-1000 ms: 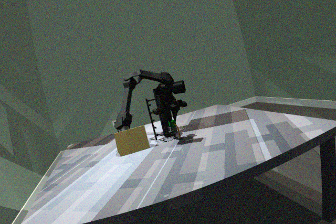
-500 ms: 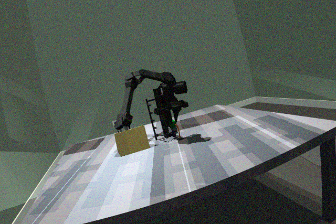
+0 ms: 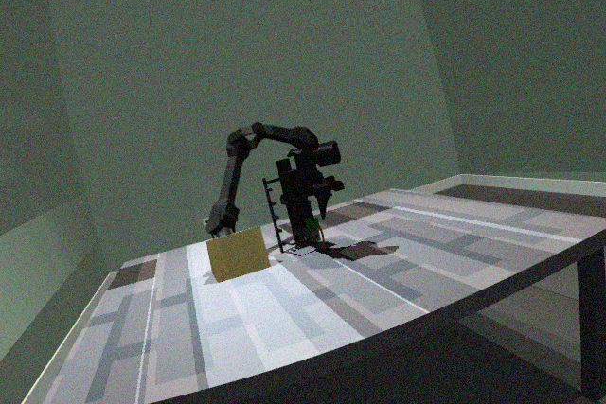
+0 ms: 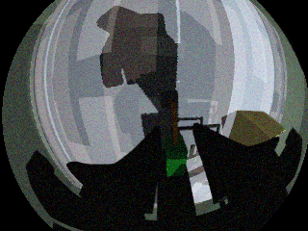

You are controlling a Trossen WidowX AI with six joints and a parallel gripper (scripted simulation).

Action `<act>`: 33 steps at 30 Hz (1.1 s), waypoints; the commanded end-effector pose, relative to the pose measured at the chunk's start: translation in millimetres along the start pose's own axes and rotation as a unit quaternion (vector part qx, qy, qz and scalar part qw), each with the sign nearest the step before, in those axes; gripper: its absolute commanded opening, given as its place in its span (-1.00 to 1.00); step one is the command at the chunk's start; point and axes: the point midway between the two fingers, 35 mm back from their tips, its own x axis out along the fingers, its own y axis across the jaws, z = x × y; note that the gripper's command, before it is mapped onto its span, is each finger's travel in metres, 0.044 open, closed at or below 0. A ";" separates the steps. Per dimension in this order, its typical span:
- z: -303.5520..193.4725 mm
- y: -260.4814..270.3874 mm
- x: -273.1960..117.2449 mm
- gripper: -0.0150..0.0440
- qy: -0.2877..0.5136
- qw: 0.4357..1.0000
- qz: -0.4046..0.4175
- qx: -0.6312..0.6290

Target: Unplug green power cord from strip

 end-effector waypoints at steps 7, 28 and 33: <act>0.2 -0.6 -6.8 0.05 0.003 1.000 0.008 0.009; -28.0 -0.4 -7.3 0.05 0.004 1.000 0.007 0.010; -36.1 -0.8 -7.2 0.05 0.004 1.000 0.007 0.010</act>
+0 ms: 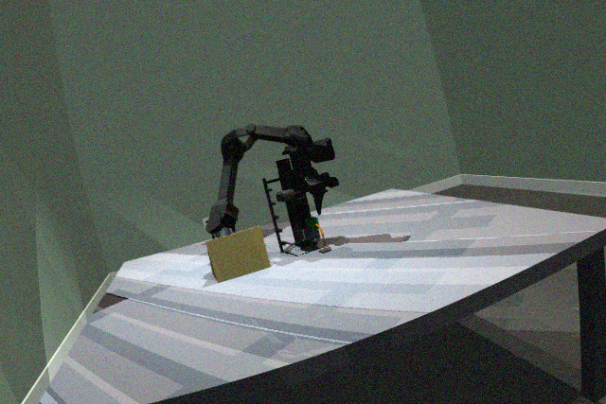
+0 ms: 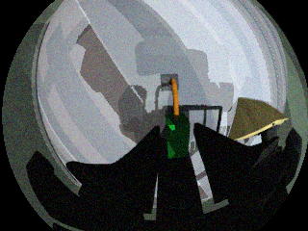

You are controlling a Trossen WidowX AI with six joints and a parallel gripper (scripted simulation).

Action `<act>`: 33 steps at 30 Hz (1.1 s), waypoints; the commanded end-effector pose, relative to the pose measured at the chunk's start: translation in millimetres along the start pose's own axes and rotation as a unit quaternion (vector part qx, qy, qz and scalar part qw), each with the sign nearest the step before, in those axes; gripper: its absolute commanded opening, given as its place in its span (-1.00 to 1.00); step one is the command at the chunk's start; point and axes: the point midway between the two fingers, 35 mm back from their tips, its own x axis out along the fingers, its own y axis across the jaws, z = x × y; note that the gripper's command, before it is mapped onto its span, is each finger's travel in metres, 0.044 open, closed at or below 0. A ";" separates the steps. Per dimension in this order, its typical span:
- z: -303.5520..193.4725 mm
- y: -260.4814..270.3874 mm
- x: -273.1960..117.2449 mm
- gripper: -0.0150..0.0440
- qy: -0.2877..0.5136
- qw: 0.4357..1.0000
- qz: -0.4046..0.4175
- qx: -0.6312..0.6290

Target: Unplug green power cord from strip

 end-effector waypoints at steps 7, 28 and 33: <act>-17.4 -3.3 2.2 0.05 0.006 1.000 -0.002 0.006; -21.5 -3.8 14.4 0.05 0.006 1.000 -0.002 0.006; -20.8 -2.3 12.1 -0.22 0.002 1.000 -0.001 0.001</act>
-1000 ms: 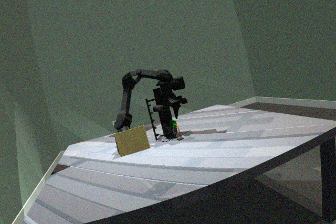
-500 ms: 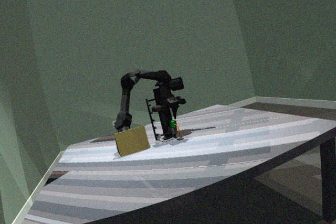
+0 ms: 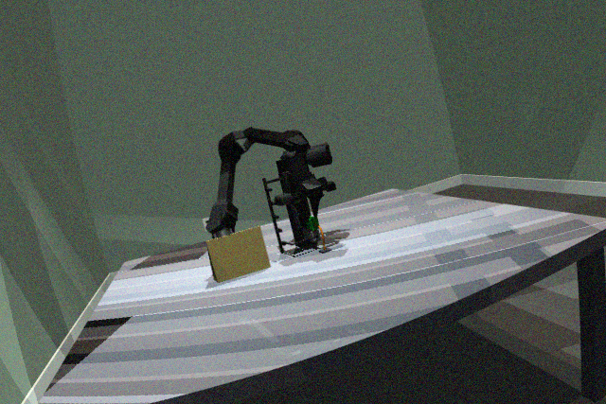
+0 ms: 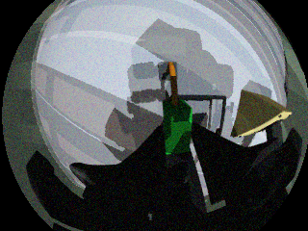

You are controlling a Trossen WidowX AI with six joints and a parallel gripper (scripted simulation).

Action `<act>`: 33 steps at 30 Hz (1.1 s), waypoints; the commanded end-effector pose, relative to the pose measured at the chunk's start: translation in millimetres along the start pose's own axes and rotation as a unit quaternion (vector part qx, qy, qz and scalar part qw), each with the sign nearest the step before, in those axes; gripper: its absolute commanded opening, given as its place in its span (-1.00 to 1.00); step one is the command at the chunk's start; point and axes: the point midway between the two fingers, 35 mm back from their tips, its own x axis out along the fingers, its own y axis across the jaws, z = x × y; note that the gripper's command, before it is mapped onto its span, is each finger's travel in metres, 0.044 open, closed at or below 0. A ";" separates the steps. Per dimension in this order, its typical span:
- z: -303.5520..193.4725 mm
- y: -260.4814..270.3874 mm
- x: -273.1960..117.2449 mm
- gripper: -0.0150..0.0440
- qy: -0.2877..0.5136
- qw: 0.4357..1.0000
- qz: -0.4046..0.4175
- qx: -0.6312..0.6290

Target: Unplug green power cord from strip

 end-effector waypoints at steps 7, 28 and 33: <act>0.0 0.1 -0.2 -0.44 0.000 1.000 0.000 0.000; 25.9 2.3 -2.0 -0.49 -0.001 1.000 0.000 0.002; 34.0 2.6 -3.3 -0.49 -0.001 1.000 0.000 0.002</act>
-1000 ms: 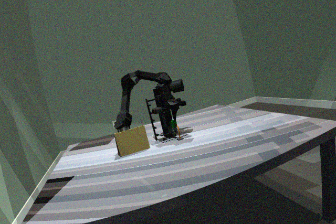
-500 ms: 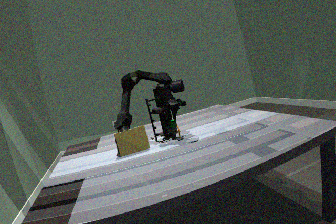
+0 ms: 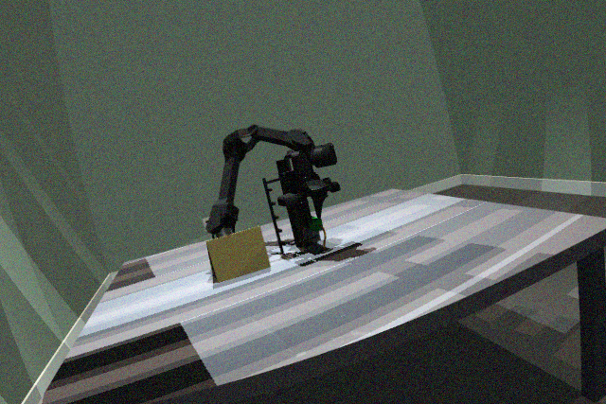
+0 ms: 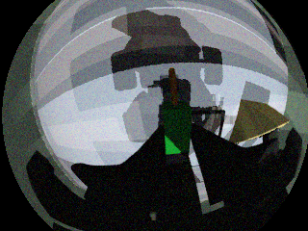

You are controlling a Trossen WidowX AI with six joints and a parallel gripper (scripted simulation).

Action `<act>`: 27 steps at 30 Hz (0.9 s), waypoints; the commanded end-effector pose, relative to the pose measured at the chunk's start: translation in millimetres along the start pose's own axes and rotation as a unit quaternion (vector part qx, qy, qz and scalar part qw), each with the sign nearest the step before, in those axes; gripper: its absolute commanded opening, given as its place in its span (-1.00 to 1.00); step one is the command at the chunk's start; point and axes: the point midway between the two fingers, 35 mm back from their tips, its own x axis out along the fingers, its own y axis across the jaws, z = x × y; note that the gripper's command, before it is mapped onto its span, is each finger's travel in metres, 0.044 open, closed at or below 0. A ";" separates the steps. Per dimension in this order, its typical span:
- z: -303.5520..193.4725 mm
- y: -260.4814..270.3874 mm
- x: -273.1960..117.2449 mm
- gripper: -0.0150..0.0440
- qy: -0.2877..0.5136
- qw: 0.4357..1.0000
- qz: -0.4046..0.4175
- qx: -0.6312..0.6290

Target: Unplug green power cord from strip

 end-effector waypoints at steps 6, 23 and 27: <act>4.1 -0.3 -1.7 -0.05 0.000 1.000 0.004 0.006; 64.4 -1.3 -14.5 1.00 -0.003 1.000 0.005 0.006; 64.4 -1.3 -14.5 1.00 -0.003 1.000 0.005 0.006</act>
